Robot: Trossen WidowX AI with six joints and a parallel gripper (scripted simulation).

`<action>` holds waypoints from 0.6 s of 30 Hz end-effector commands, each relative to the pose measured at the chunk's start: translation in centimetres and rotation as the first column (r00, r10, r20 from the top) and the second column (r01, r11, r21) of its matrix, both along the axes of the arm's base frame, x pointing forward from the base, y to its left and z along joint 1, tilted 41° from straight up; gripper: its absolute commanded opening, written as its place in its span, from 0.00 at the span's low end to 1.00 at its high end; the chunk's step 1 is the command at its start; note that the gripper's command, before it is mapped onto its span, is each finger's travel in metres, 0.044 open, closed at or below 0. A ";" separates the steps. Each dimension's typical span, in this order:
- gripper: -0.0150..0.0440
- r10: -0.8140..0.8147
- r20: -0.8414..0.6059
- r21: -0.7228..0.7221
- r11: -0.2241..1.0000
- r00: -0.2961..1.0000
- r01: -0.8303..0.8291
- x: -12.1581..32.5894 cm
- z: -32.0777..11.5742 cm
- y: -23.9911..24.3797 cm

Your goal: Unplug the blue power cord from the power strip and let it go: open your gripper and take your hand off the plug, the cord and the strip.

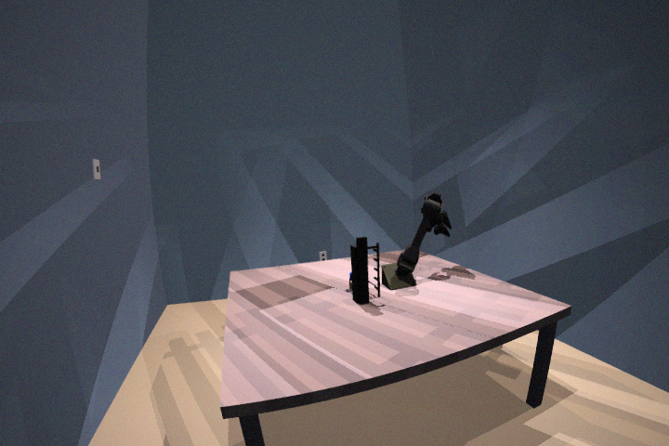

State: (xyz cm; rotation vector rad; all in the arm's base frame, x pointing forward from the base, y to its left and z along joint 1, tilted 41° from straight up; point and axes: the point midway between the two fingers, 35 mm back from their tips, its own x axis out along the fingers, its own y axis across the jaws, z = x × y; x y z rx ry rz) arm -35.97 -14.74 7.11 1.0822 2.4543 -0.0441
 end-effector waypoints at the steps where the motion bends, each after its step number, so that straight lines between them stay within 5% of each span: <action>1: 0.89 0.007 0.002 0.003 1.000 1.000 -0.007 0.2 0.0 -0.2; 4: 0.75 0.096 0.027 0.023 0.995 0.995 -0.097 2.4 -0.7 -2.7; 9: 0.53 0.113 0.011 -0.137 0.984 0.994 -0.110 5.5 -1.8 -6.1; 18: 0.53 0.146 0.072 -0.423 0.901 0.987 -0.103 15.3 -4.3 -12.7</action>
